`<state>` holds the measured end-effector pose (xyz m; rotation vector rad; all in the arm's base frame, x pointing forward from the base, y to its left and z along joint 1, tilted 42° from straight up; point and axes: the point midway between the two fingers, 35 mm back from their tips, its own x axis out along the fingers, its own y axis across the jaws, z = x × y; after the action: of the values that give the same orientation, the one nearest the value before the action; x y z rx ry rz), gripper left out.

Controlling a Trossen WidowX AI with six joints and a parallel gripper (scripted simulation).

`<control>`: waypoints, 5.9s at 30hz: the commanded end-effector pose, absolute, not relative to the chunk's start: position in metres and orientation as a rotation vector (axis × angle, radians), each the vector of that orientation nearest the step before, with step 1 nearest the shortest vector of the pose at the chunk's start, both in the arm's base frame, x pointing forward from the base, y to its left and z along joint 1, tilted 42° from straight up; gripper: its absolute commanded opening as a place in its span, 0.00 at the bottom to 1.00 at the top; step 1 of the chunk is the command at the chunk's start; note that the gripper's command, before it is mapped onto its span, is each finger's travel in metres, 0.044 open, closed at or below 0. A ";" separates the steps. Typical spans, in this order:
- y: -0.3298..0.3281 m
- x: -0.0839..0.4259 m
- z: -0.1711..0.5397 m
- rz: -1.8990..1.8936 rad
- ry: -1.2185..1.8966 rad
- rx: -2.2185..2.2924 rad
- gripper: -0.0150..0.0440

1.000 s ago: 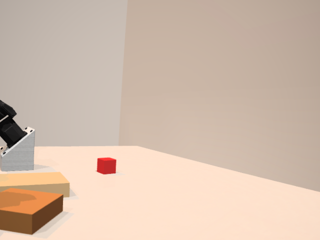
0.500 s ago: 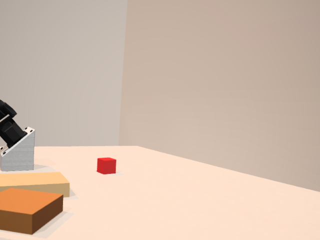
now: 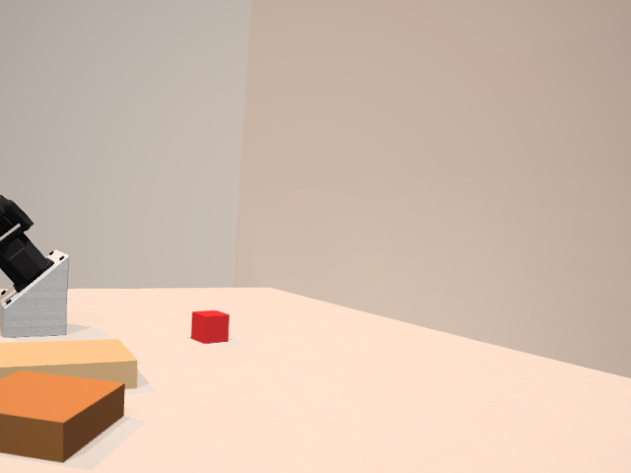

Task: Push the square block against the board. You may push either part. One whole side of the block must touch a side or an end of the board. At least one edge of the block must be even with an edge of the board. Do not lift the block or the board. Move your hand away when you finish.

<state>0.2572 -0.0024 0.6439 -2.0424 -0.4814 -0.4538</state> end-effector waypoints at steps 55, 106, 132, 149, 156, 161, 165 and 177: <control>0.027 0.502 0.185 0.353 0.936 -1.145 0.25; 0.000 0.428 -0.041 0.110 1.682 -1.222 0.25; -0.010 0.418 -0.032 0.110 1.682 -1.222 0.25; -0.017 0.412 -0.026 0.110 1.683 -1.223 0.25; -0.020 0.409 -0.023 0.110 1.683 -1.223 0.25; -0.022 0.407 -0.022 0.110 1.683 -1.223 0.25; -0.024 0.406 -0.020 0.110 1.683 -1.223 0.25; -0.029 0.401 -0.016 0.111 1.684 -1.223 0.25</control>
<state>0.4038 -0.0244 -0.0182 -1.2221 1.6782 0.1157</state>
